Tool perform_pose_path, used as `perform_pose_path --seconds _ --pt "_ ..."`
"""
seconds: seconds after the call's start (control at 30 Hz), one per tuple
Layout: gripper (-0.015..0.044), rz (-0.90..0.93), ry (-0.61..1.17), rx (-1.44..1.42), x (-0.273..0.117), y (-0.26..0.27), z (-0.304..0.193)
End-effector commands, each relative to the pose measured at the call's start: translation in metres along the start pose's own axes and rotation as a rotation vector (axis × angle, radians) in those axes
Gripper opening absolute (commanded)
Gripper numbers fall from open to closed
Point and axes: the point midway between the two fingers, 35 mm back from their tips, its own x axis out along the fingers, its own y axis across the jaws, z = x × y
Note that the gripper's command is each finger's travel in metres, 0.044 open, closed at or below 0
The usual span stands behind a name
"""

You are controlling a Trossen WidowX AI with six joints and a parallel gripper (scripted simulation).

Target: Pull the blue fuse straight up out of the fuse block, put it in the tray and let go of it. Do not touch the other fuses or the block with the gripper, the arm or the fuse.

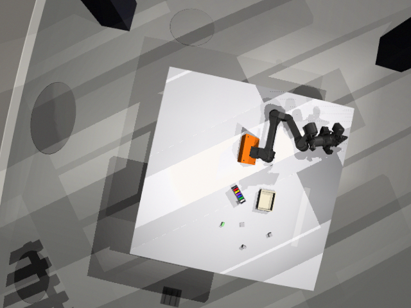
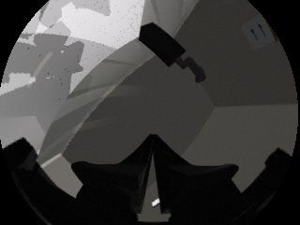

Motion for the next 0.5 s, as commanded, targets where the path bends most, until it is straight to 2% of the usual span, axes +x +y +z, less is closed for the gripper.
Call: perform_pose_path --seconds 0.0,0.07,0.27,0.47 --pt "0.0026 0.004 0.007 0.007 0.0 0.001 -0.003" --pt "0.006 0.034 0.067 0.062 0.002 0.01 -0.024" --pt "0.006 0.157 0.347 0.309 -0.005 0.059 -0.115" --pt "0.006 0.261 0.646 0.55 -0.039 0.116 -0.197"
